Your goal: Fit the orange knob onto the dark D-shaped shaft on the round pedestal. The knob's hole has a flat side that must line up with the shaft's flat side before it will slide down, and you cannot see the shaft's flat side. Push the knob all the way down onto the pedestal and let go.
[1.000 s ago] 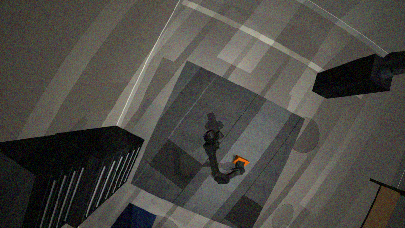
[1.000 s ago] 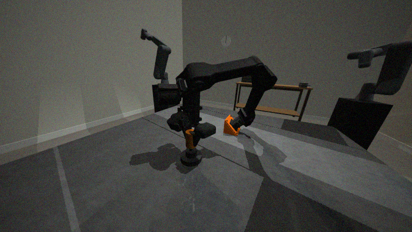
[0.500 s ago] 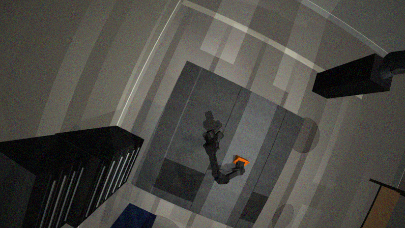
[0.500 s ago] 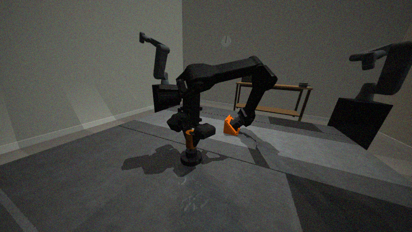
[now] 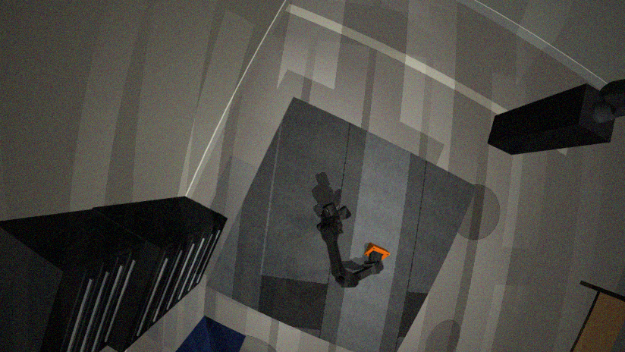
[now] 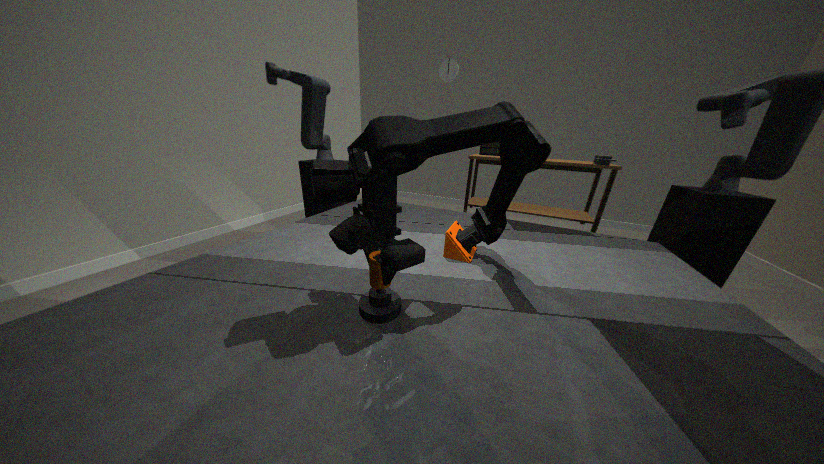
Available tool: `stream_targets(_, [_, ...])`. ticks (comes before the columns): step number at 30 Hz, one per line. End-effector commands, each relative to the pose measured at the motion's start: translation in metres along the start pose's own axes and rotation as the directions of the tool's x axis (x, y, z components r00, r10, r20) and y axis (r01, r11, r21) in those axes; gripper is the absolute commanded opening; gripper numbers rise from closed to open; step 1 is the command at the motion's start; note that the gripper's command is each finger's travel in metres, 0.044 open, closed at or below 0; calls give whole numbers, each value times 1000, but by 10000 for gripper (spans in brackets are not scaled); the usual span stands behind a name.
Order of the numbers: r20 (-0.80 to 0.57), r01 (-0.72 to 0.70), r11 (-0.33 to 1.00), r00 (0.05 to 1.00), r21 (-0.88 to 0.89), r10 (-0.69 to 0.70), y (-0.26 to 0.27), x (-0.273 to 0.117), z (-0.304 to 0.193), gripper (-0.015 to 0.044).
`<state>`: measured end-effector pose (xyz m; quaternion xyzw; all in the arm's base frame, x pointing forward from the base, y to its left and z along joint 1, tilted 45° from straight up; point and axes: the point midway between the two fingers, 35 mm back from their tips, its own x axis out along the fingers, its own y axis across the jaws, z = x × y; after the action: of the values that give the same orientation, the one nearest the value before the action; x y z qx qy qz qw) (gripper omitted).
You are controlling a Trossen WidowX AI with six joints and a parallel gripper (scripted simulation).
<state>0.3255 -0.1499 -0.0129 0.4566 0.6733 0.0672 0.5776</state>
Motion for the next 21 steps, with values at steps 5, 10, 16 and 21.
stream_targets(5, [5, -1, 997, 1000, 81, 1, -2, 0, 2, 0])
stream_targets(10, [5, -1, 997, 1000, 81, 1, -3, 1, 0, 0])
stream_targets(16, [5, -1, 997, 1000, 81, 1, -2, 3, 0, 0])
stream_targets(21, [5, -1, 997, 1000, 81, 1, -2, 3, 0, 0])
